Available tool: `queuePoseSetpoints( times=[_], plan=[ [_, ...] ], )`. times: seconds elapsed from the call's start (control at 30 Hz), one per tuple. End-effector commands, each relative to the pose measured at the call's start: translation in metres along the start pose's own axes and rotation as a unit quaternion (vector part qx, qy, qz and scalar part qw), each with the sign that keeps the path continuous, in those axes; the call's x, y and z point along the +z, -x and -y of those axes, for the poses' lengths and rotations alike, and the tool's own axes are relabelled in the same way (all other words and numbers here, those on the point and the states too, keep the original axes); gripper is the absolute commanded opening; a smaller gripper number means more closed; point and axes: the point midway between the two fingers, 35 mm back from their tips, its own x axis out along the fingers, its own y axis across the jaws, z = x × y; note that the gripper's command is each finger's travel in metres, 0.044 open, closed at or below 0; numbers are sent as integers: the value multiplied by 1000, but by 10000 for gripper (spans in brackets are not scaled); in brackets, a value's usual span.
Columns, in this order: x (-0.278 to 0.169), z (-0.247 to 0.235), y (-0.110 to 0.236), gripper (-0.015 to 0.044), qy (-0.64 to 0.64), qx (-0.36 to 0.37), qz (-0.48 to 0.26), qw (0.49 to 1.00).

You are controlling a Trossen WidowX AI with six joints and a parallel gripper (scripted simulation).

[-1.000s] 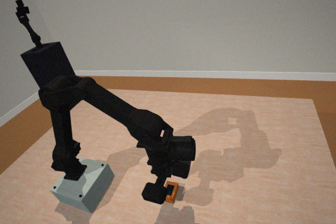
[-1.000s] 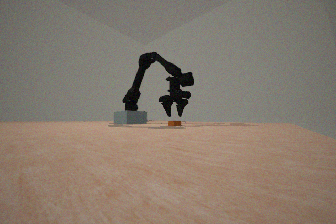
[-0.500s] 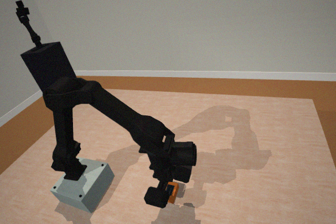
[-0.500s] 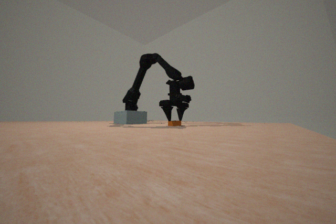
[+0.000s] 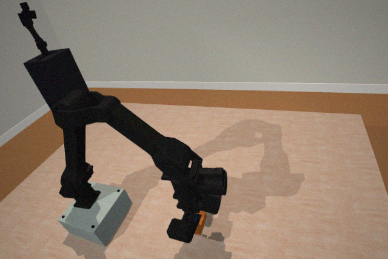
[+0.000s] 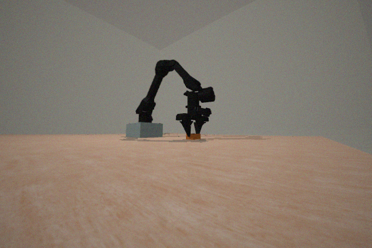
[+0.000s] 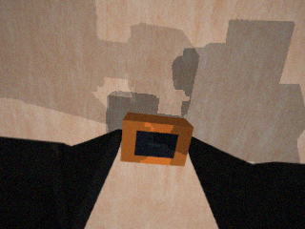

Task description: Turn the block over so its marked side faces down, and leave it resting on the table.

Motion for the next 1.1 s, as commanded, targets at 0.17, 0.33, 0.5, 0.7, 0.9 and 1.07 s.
queuePoseSetpoints(
  times=[0.17, 0.33, 0.5, 0.7, 0.9, 1.07],
  plan=[
    [-2, 0, -4, 229, 0, 0, -5, 1000],
    [-2, 0, -4, 196, 0, 0, -5, 1000],
    [-2, 0, -4, 163, 0, 0, -5, 1000],
    [-1, 0, 7, 64, 0, 0, -5, 1000],
    [-1, 0, 26, 0, 0, 0, -5, 1000],
    [-1, 0, 25, 0, 1, 0, 7, 1000]
  ],
)
